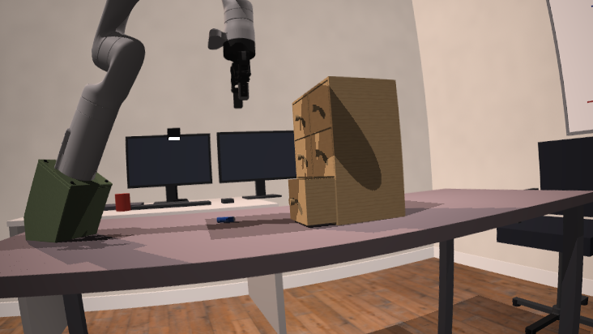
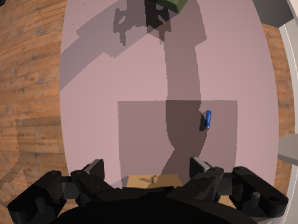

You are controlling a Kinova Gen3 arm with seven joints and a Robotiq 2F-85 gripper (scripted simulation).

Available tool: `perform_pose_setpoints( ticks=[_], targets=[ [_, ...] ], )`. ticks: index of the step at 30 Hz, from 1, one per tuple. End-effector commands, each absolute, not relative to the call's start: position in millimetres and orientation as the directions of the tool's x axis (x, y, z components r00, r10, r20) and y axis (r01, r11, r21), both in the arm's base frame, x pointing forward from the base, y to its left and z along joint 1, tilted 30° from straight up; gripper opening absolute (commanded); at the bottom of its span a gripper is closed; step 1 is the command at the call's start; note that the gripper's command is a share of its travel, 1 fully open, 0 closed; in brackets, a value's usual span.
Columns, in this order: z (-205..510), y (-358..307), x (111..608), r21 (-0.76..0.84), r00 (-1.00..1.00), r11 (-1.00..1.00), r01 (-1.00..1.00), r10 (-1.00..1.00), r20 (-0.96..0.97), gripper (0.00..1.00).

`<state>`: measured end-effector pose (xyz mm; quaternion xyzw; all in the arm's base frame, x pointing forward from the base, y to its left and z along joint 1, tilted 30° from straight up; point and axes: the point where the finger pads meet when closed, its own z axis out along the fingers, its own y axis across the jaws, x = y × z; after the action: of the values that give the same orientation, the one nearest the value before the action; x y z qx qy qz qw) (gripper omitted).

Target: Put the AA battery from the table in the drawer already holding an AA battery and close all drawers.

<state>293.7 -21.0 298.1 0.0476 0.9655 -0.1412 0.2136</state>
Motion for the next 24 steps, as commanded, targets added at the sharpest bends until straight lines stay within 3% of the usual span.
perform_pose_setpoints(
  ticks=[1, 24],
  targets=[
    [298.4, -20.8, 293.8, -0.252, -0.904, 0.956, 0.152, 0.031, -0.426, 1.0],
    [297.3, -18.8, 293.8, -0.252, -0.904, 0.956, 0.152, 0.031, -0.426, 1.0]
  ],
)
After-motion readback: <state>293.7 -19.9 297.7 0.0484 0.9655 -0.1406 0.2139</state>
